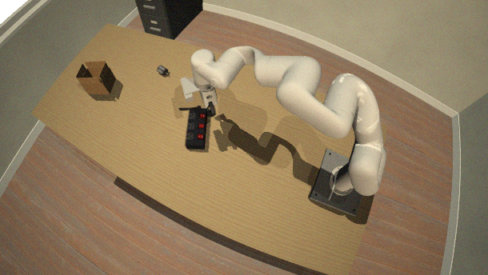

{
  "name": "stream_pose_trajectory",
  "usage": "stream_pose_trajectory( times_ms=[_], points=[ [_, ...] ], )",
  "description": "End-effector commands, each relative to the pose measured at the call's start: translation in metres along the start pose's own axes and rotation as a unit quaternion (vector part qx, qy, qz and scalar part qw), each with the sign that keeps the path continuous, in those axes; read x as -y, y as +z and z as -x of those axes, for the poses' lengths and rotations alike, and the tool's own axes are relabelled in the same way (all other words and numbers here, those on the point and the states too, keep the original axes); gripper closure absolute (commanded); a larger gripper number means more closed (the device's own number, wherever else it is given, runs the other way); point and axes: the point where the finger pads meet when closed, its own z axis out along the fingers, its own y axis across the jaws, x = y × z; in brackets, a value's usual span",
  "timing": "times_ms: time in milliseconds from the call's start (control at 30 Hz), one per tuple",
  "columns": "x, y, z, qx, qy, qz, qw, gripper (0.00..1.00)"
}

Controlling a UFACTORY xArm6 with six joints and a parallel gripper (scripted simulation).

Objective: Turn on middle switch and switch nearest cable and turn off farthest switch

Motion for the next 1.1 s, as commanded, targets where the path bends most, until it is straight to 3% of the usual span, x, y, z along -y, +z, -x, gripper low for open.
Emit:
stream_pose_trajectory(
  times_ms=[0,567,733,900,933,1000,1033,1067],
  points=[
    [-0.001,-0.003,-0.001,-0.002,0.000,0.002,1.000,0.00],
    [-0.002,-0.006,-0.007,-0.002,-0.023,0.002,1.000,0.00],
    [-0.002,-0.028,-0.044,0.000,-0.172,0.001,0.985,0.00],
    [0.000,-0.035,-0.055,0.001,-0.220,0.001,0.975,0.00],
    [0.002,-0.042,-0.065,0.001,-0.266,0.000,0.964,0.00],
    [0.002,-0.042,-0.065,0.001,-0.266,0.000,0.964,0.00],
    [0.004,-0.048,-0.074,0.002,-0.307,0.000,0.952,0.00],
    [0.004,-0.048,-0.074,0.002,-0.307,0.000,0.952,0.00]
  ],
)
